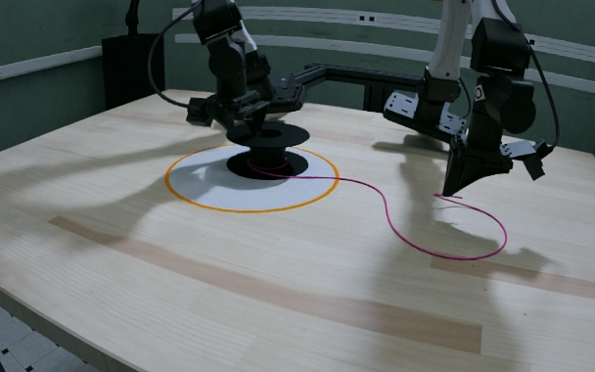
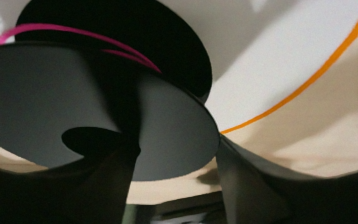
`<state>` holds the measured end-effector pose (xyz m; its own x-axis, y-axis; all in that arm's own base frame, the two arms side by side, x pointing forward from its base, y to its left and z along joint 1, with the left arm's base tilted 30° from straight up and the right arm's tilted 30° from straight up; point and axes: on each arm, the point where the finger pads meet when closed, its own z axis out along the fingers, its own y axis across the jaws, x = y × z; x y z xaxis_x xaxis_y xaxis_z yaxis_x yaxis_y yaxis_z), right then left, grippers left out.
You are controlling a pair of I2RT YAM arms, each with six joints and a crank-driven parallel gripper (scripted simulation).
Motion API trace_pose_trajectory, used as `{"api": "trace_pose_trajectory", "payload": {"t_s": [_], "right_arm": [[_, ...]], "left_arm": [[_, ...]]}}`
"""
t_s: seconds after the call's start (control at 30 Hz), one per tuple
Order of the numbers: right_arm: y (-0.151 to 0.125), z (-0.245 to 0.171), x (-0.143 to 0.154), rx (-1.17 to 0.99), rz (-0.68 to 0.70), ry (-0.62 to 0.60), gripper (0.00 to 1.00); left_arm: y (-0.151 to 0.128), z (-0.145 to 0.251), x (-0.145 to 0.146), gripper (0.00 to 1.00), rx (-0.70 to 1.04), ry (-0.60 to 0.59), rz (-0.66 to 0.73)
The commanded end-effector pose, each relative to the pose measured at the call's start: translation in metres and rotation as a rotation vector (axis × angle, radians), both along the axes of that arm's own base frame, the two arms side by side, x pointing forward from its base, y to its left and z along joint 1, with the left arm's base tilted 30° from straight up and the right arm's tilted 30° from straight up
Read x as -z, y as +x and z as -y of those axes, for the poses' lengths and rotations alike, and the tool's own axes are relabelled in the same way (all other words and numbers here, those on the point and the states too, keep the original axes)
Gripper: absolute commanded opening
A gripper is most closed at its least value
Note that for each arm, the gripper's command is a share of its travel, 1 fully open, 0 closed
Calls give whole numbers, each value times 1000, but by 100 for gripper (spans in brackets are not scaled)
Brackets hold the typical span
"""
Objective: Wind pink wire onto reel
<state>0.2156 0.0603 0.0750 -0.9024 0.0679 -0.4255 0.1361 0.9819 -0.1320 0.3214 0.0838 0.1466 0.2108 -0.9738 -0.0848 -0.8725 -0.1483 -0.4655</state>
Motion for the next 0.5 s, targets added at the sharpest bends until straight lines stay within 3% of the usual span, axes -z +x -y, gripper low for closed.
{"api": "trace_pose_trajectory", "payload": {"t_s": [0.0,0.13,0.37,0.47], "right_arm": [[2,-25,6,308,93,145,58],[5,-28,5,396,108,192,58],[15,-18,-2,804,219,373,58],[17,-15,-3,825,226,379,61]], "left_arm": [[1,-2,-8,0,61,-7,-1],[0,-1,-5,0,80,-30,-6],[-2,7,5,0,27,-103,8],[-2,8,6,0,-35,-108,22]]}}
